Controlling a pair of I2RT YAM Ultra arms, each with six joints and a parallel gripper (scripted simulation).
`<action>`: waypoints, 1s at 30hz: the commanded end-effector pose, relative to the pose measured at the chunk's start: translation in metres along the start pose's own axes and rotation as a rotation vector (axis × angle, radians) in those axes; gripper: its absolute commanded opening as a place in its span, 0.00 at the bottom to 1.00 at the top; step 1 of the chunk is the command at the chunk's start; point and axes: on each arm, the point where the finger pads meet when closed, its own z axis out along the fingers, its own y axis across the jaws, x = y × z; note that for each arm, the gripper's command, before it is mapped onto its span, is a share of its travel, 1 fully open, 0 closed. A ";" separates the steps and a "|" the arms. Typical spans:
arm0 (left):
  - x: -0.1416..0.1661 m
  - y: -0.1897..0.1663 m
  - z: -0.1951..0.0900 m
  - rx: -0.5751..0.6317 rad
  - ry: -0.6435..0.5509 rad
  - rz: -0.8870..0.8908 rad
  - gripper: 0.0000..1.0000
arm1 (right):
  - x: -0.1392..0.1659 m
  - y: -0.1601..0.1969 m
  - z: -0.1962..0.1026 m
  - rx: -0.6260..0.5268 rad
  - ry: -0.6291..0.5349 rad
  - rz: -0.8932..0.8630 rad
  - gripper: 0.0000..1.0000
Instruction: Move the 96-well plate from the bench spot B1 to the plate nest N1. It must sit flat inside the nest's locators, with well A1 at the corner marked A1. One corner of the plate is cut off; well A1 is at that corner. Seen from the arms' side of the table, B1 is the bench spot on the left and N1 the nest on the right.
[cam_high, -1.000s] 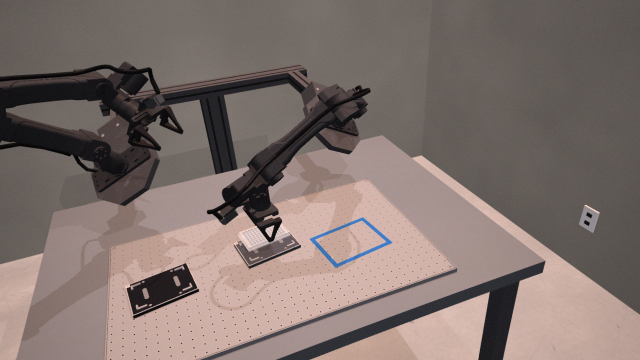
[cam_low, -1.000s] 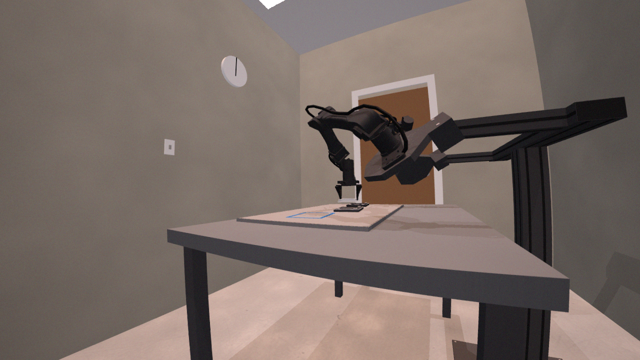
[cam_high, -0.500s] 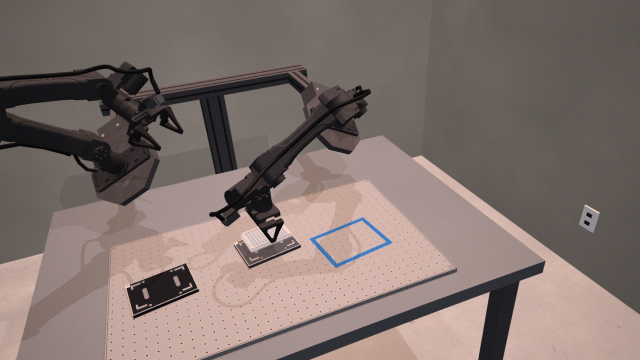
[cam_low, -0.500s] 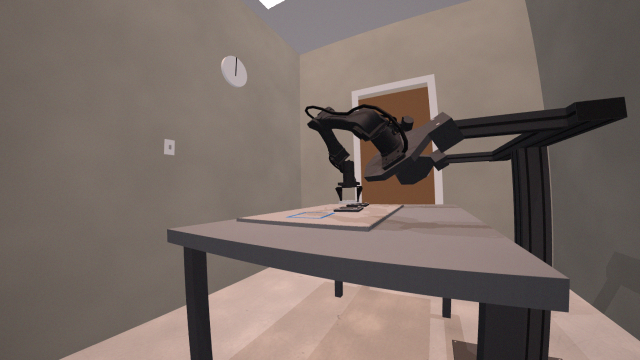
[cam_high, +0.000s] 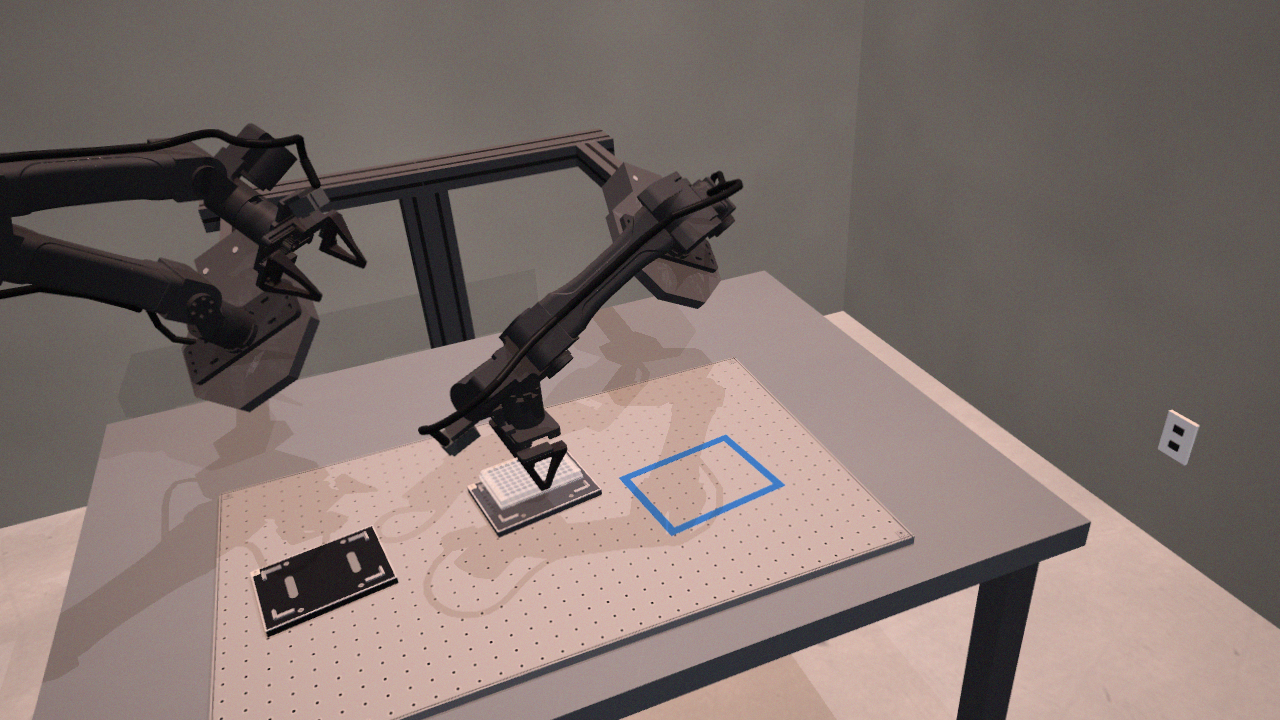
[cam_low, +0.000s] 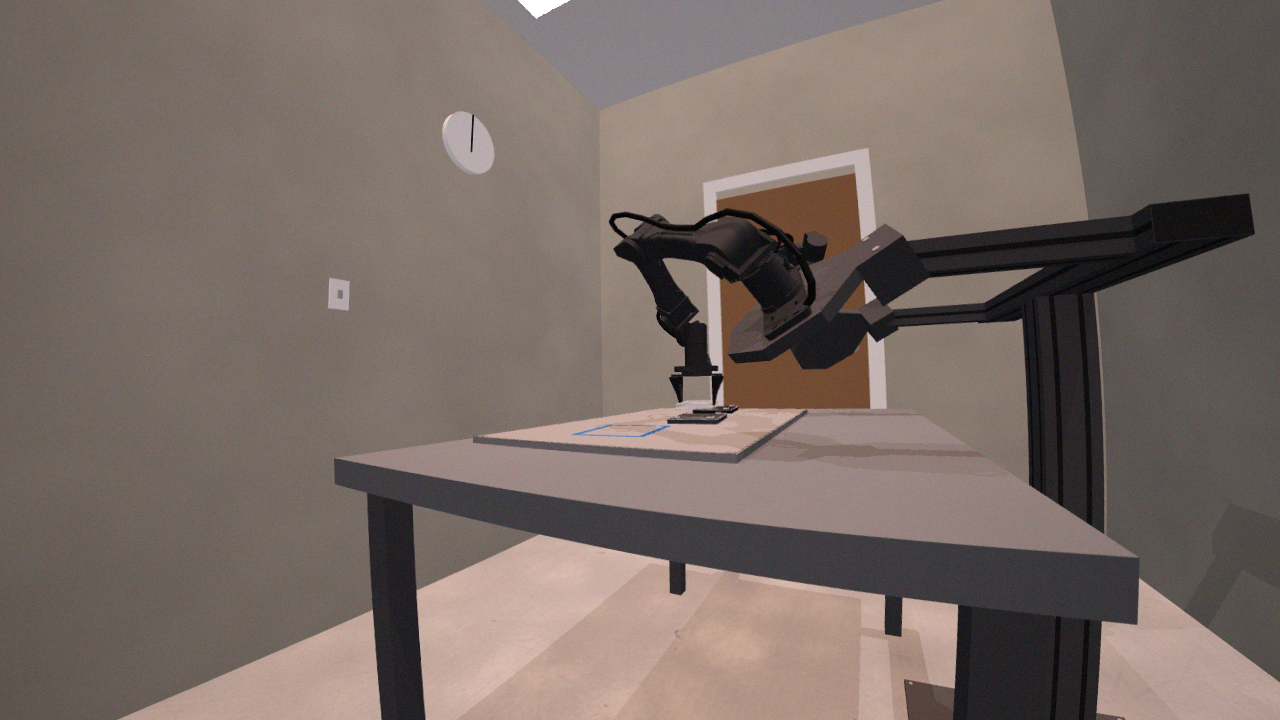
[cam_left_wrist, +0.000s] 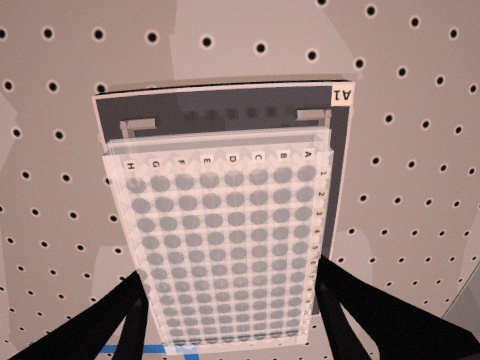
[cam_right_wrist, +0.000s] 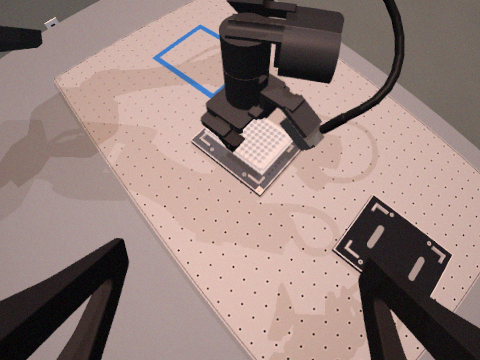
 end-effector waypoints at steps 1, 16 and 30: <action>-0.005 -0.007 -0.002 -0.014 -0.006 0.021 0.79 | -0.005 0.002 -0.002 0.005 -0.003 -0.008 1.00; -0.010 0.002 0.012 -0.025 -0.013 0.001 0.79 | -0.005 0.002 -0.002 0.005 -0.003 -0.008 1.00; -0.011 -0.001 0.006 -0.016 -0.010 -0.011 0.79 | -0.005 0.002 -0.002 0.005 -0.003 -0.008 1.00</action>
